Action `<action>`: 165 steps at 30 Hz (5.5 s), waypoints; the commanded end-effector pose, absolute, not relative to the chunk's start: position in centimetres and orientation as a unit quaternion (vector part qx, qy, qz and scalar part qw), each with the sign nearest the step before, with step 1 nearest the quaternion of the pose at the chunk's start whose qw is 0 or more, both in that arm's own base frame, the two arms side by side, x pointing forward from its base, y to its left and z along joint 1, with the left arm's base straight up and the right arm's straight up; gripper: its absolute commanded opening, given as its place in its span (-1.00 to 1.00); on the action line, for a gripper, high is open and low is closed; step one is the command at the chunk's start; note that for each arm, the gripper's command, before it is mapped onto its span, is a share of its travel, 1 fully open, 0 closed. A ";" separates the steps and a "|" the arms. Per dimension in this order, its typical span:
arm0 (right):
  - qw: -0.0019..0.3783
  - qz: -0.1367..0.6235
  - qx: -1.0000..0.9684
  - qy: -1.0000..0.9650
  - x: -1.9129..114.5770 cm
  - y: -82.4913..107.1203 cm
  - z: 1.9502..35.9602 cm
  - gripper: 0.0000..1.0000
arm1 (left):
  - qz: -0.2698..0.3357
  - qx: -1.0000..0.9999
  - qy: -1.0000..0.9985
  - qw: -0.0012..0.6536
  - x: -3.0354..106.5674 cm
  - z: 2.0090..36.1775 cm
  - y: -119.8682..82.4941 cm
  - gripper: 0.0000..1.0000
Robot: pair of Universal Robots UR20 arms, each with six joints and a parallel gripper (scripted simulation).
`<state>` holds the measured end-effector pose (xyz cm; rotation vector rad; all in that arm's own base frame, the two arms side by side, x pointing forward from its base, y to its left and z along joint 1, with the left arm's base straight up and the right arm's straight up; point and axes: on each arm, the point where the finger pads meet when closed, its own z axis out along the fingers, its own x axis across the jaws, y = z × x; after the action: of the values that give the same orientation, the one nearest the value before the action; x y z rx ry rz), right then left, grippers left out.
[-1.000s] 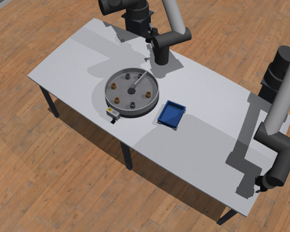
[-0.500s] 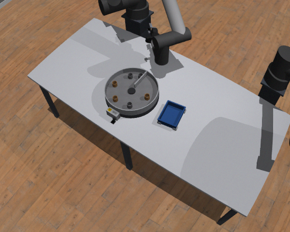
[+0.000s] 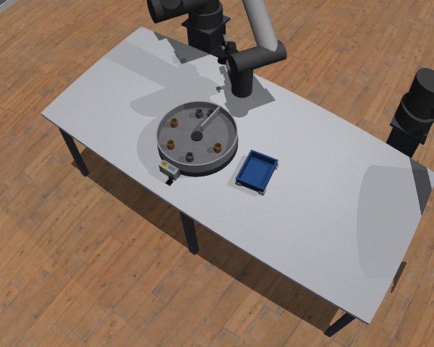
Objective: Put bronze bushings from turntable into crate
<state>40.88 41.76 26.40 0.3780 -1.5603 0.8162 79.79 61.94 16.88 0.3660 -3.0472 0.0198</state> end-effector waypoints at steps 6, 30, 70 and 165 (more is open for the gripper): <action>0.621 0.355 0.165 -0.679 40.9 41.8 26.4 1.00 | 0.011 0.086 -0.996 0.025 63.8 17.0 73.2 1.00; 0.621 0.355 0.165 -0.679 40.9 41.8 26.4 1.00 | 0.008 0.022 -1.000 0.007 25.2 16.6 84.2 1.00; 0.621 0.355 0.165 -0.679 40.9 41.8 26.4 1.00 | 0.000 -0.018 -1.000 0.000 3.0 16.2 82.4 1.00; 0.000 -0.001 -0.403 -0.915 80.4 54.9 23.9 -0.30 | 0.000 -0.018 -1.000 0.000 3.0 16.2 82.4 1.00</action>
<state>80.40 54.90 23.79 -1.2663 -2.8749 0.0001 2.97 82.38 16.12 -0.0569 -3.1408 0.0022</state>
